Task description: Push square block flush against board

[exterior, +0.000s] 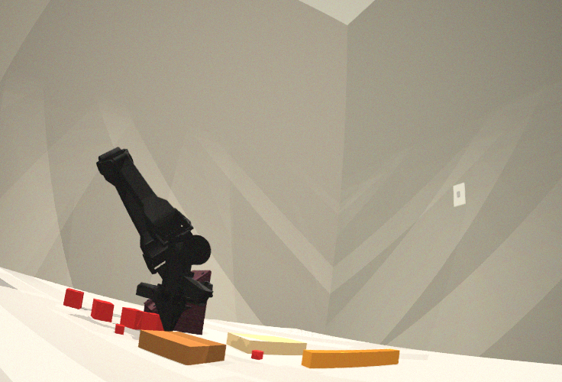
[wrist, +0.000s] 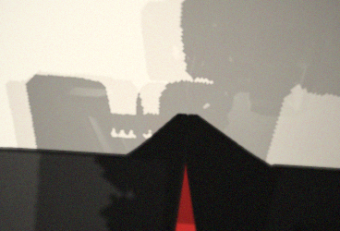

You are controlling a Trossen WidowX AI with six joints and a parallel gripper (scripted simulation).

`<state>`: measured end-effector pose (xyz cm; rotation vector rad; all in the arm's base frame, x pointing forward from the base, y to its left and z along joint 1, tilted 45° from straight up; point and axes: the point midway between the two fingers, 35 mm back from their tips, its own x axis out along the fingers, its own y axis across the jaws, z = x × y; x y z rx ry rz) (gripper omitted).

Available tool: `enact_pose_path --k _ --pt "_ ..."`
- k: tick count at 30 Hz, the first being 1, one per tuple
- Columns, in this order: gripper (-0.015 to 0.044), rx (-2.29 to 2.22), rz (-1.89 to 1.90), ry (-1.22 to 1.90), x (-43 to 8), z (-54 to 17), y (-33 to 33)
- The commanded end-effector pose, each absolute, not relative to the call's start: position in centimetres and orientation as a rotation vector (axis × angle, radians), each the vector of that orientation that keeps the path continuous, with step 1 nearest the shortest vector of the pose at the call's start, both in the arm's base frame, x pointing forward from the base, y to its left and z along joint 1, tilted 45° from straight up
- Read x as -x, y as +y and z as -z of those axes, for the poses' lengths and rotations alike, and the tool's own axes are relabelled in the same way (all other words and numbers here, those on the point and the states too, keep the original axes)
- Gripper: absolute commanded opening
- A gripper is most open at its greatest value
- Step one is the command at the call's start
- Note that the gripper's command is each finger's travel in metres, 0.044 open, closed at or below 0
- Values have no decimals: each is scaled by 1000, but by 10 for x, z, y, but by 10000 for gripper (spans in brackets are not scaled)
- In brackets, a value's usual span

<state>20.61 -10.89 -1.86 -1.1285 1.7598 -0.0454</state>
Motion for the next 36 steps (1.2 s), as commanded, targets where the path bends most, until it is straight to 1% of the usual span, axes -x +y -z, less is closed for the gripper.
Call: enact_pose_path --k 1,28,36 --pt "0 1136 49 1758 -207 18 -110" --pt "0 1136 49 1758 -207 18 -110" --pt "0 1135 49 1757 -214 22 -105"
